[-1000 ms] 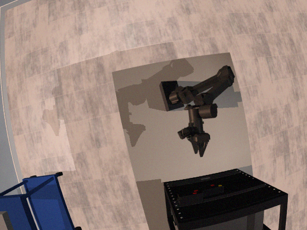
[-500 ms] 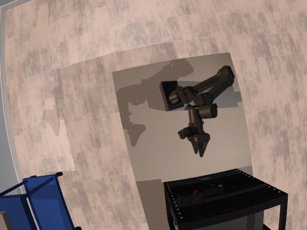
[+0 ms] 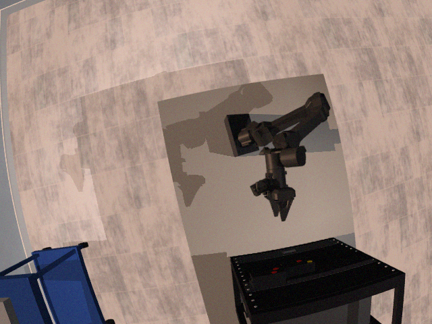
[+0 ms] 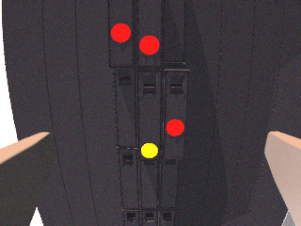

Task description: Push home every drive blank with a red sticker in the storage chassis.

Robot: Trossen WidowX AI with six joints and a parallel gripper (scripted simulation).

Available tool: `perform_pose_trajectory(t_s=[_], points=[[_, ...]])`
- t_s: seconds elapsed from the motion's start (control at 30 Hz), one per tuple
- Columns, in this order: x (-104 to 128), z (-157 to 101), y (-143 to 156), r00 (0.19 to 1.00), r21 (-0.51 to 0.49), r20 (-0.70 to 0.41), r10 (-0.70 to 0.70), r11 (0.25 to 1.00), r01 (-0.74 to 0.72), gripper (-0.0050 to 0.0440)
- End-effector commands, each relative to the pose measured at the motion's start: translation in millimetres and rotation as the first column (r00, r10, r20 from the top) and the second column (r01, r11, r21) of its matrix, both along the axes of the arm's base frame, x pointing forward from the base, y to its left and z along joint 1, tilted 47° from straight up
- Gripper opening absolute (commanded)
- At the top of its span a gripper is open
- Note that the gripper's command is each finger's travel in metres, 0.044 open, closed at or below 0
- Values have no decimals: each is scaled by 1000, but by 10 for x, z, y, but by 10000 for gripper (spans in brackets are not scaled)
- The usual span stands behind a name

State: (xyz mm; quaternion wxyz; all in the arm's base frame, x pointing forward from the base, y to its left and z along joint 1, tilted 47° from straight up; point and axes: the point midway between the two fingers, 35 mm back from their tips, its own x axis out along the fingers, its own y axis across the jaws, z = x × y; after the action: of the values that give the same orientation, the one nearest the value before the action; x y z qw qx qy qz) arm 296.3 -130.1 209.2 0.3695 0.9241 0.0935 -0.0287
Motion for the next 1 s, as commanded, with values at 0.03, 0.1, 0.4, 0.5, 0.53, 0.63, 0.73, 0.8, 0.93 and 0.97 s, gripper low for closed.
perform_pose_trajectory(t_s=[0.03, 0.1, 0.4, 0.5, 0.53, 0.63, 0.73, 0.8, 0.93, 0.97], points=[[24, 44, 6, 1000, -3, 7, 3, 1000, -3, 440], [43, 51, 21, 1000, -3, 7, 2, 1000, -2, 440], [187, 103, 137, 1000, -3, 7, 2, 1000, -2, 440], [284, 138, 215, 1000, -3, 7, 2, 1000, -2, 440], [320, 151, 245, 1000, -3, 7, 2, 1000, -2, 440], [437, 194, 339, 1000, -3, 7, 2, 1000, -2, 440], [521, 224, 407, 1000, -3, 7, 2, 1000, -2, 440], [564, 240, 442, 1000, -3, 7, 2, 1000, -2, 440], [736, 303, 581, 1000, -3, 7, 2, 1000, -2, 440], [778, 318, 615, 1000, -3, 7, 2, 1000, -2, 440]])
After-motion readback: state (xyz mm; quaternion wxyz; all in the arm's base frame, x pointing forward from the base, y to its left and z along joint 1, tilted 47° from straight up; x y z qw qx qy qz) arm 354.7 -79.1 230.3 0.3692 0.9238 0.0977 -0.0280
